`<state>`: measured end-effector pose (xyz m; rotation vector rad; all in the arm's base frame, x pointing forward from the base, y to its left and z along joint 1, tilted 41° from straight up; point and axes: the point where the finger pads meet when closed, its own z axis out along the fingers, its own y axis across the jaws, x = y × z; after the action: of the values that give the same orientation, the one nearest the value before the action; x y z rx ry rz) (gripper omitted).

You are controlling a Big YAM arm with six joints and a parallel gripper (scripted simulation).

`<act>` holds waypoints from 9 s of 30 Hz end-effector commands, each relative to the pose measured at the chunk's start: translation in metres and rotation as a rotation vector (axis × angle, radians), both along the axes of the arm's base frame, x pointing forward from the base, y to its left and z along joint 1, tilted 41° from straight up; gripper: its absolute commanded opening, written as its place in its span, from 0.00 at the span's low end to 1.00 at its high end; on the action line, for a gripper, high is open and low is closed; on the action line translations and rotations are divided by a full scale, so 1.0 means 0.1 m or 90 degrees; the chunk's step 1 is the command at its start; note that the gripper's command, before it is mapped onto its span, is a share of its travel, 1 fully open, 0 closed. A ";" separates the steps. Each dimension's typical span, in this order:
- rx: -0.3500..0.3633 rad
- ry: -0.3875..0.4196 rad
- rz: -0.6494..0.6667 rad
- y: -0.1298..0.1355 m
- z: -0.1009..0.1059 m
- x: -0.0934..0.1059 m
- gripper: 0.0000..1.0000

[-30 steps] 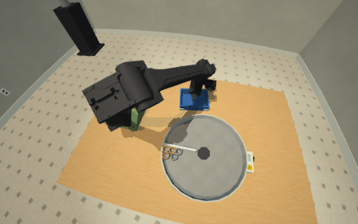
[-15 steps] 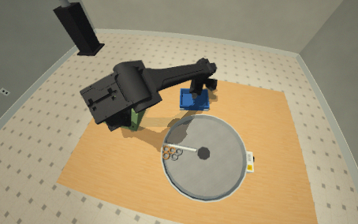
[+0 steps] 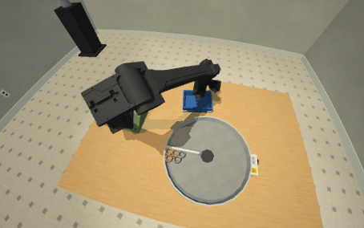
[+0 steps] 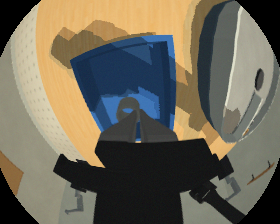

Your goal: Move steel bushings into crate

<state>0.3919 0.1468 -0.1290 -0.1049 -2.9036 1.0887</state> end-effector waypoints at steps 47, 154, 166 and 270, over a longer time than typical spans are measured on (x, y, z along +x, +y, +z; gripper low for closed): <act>0.011 -0.015 0.011 -0.19 -0.29 0.09 0.00; 0.005 -0.004 0.005 -0.31 -0.39 0.03 0.00; 0.006 -0.007 0.007 -0.30 -0.38 0.03 0.00; 0.009 -0.015 -0.013 0.31 0.36 0.18 0.14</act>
<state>0.3976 0.1772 -0.0978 -0.0836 -2.9183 1.0773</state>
